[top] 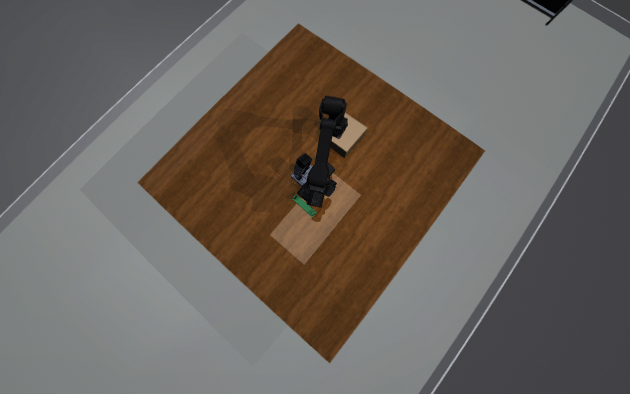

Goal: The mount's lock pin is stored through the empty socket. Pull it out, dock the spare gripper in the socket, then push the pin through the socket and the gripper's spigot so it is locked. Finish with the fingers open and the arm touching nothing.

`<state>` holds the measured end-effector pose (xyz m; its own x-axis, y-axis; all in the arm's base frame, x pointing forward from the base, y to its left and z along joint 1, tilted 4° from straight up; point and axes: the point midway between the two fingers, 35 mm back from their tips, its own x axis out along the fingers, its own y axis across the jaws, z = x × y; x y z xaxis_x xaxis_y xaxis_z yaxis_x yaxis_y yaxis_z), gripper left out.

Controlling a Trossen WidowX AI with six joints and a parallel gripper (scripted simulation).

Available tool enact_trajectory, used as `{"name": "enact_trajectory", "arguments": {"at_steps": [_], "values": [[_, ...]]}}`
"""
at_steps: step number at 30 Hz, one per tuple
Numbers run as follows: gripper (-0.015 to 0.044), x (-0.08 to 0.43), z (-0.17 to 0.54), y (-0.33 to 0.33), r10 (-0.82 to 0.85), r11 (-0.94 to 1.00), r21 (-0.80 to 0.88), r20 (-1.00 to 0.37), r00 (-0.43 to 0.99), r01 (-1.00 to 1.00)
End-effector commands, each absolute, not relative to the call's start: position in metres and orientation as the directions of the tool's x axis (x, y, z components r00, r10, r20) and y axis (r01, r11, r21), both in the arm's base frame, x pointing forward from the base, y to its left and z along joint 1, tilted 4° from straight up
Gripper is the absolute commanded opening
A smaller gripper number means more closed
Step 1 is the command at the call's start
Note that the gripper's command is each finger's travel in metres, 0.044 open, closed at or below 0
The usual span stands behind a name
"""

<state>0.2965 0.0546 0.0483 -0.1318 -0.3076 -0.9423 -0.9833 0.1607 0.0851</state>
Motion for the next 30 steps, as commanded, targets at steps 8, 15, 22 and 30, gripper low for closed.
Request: {"name": "enact_trajectory", "arguments": {"at_steps": [8, 15, 22, 30], "values": [[0.02, 0.3, 0.069, 0.072, -0.311, 0.154, 0.083, -0.942, -0.128, -0.985], [0.0331, 0.299, 0.068, 0.069, -0.315, 0.149, 0.08, -0.941, -0.124, -0.986], [0.044, 0.299, 0.068, 0.069, -0.315, 0.149, 0.08, -0.941, -0.124, -0.986], [0.044, 0.299, 0.068, 0.069, -0.315, 0.149, 0.08, -0.941, -0.124, -0.986]]}}
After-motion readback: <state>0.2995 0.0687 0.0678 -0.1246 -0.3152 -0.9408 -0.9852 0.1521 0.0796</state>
